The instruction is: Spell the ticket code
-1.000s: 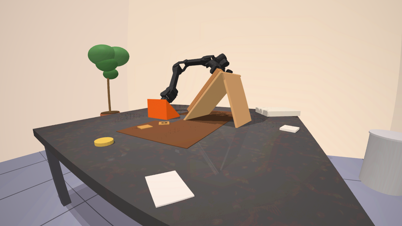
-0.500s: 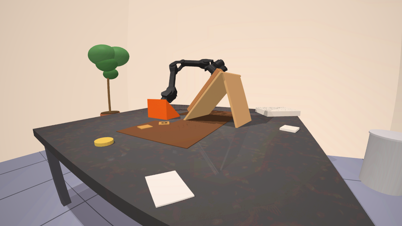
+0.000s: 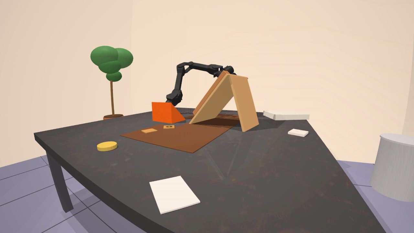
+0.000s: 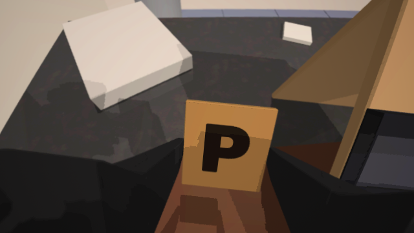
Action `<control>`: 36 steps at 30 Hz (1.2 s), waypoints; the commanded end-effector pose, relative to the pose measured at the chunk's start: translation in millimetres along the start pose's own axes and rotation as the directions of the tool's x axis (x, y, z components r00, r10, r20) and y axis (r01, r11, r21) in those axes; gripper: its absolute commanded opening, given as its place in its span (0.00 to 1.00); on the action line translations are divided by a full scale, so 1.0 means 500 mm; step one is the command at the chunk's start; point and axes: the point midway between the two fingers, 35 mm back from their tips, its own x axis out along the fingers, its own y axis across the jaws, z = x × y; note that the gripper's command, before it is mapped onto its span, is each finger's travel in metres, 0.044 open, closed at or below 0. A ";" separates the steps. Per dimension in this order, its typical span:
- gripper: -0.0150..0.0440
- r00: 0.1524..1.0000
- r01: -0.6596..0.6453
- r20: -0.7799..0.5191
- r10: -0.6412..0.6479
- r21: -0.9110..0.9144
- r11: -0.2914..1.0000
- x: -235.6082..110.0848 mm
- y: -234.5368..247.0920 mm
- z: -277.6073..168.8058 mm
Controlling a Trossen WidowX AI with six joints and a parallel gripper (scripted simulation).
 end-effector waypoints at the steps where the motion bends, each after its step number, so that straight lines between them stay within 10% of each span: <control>1: 0.25 1.000 0.004 0.003 -0.004 0.005 1.000 0.016 -0.003 0.000; 36: 0.25 1.000 0.005 0.003 -0.005 0.005 1.000 0.013 -0.023 -0.003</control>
